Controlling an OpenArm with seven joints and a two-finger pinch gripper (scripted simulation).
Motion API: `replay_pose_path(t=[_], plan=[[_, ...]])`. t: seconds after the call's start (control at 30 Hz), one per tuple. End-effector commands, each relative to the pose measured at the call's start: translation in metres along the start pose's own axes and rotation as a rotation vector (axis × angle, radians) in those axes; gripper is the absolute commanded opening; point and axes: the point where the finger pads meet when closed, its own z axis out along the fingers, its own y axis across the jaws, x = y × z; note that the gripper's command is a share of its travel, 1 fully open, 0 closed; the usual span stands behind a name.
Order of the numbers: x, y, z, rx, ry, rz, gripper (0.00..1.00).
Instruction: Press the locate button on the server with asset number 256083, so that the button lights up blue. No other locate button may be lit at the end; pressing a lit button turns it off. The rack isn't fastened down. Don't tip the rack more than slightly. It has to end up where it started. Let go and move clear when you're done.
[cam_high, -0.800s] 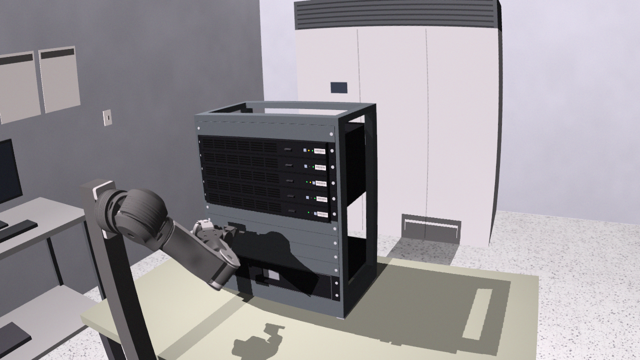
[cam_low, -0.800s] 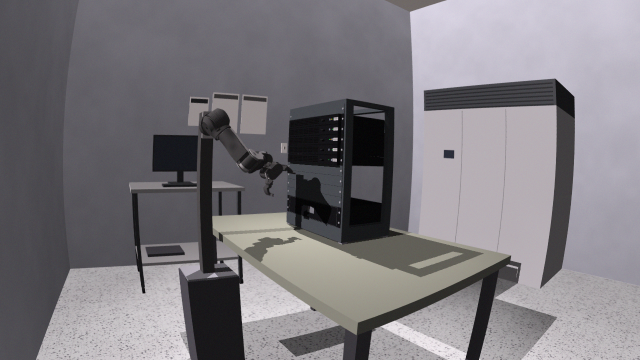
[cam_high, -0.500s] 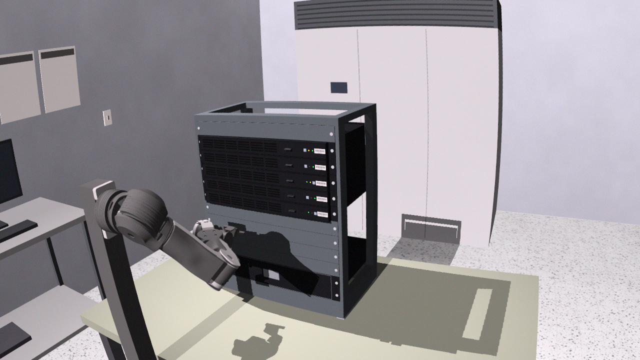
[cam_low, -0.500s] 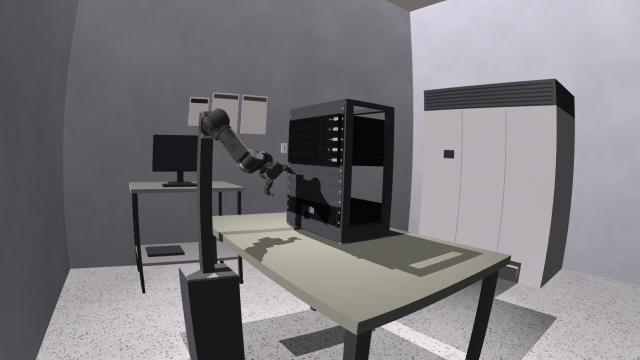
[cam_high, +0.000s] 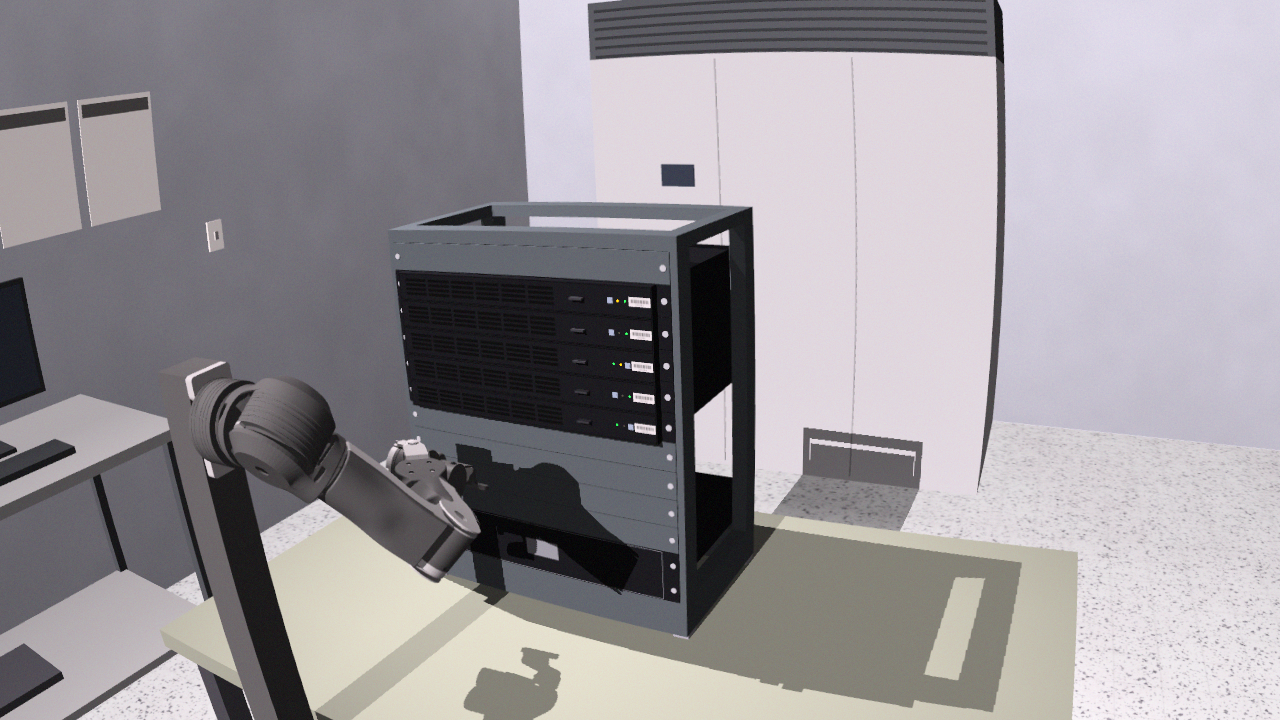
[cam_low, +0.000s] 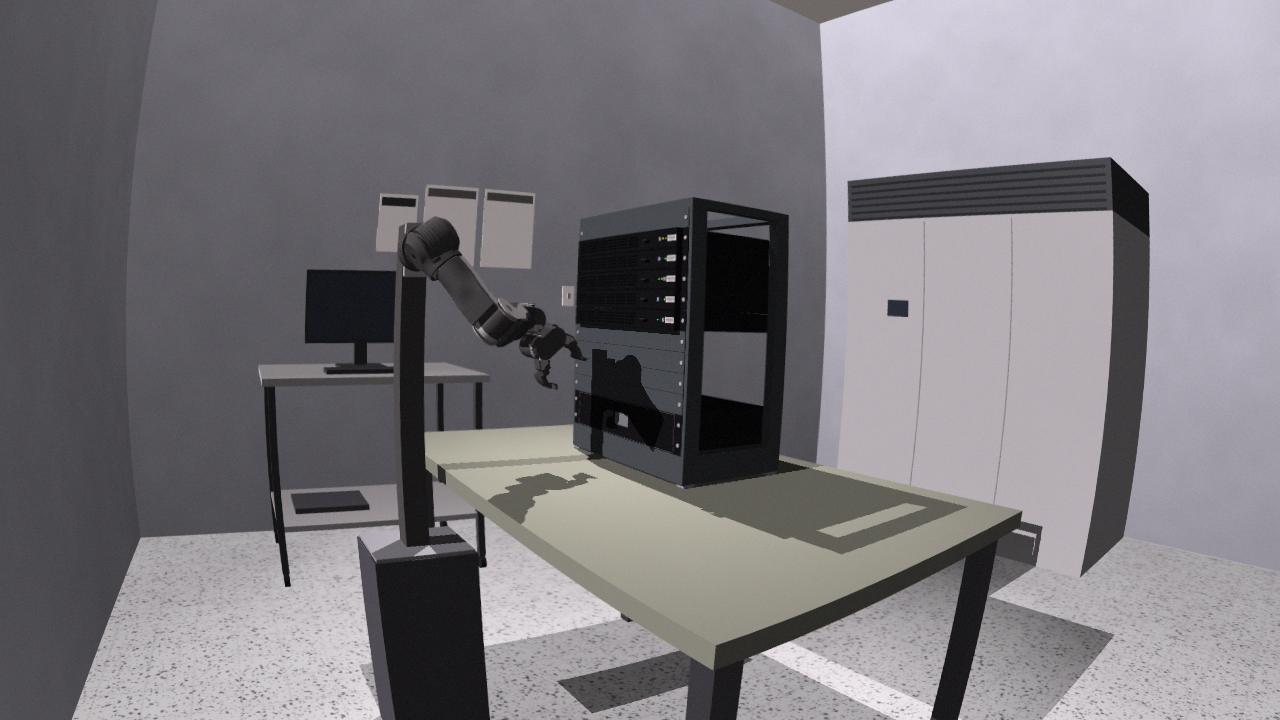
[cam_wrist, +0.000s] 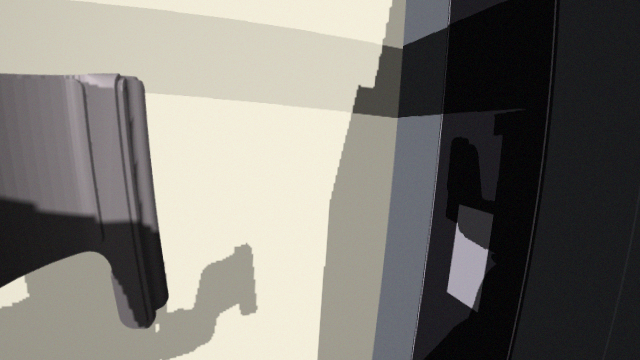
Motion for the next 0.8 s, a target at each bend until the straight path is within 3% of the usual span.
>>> replay_pose_path(t=[0.0, 0.37, 0.77], plan=[[0.0005, 0.0014, -0.0008, -0.005, 0.01, 0.008, 0.6], [-0.0003, 0.0001, -0.0017, 0.006, 0.06, 0.081, 0.6], [-0.0053, 0.0009, -0.0058, 0.012, 0.168, 0.255, 0.6]])
